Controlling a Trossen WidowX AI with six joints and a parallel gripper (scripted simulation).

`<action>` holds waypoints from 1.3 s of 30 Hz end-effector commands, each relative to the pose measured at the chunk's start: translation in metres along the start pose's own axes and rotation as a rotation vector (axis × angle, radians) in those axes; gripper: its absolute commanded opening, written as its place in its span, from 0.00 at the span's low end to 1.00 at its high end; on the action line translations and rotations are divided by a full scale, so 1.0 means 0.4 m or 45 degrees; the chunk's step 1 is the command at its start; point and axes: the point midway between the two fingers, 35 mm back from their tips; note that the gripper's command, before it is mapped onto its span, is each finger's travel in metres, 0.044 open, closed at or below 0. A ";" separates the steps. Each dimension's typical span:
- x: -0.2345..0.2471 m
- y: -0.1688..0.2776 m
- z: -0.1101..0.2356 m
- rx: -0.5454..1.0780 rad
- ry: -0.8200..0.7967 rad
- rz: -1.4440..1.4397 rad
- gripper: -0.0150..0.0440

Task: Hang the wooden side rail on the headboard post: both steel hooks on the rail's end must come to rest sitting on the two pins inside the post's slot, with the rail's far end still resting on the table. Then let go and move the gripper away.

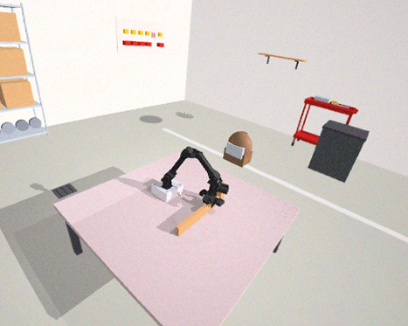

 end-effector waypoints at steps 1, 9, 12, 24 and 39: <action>0.002 0.002 -0.001 0.006 -0.004 0.002 0.25; 0.002 0.002 -0.004 0.006 -0.004 0.002 0.25; 0.002 0.002 -0.005 0.006 -0.004 0.002 0.25; -0.001 -0.001 -0.003 -0.002 0.003 0.000 0.74; 0.005 -0.025 0.097 0.005 -0.005 0.002 1.00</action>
Point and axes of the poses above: the point midway between the two fingers, 35 mm back from their tips, its own z axis back along the fingers, its own x axis across the jaws, y = z × x, and after that the axes turned 14 degrees about -z, right-handed
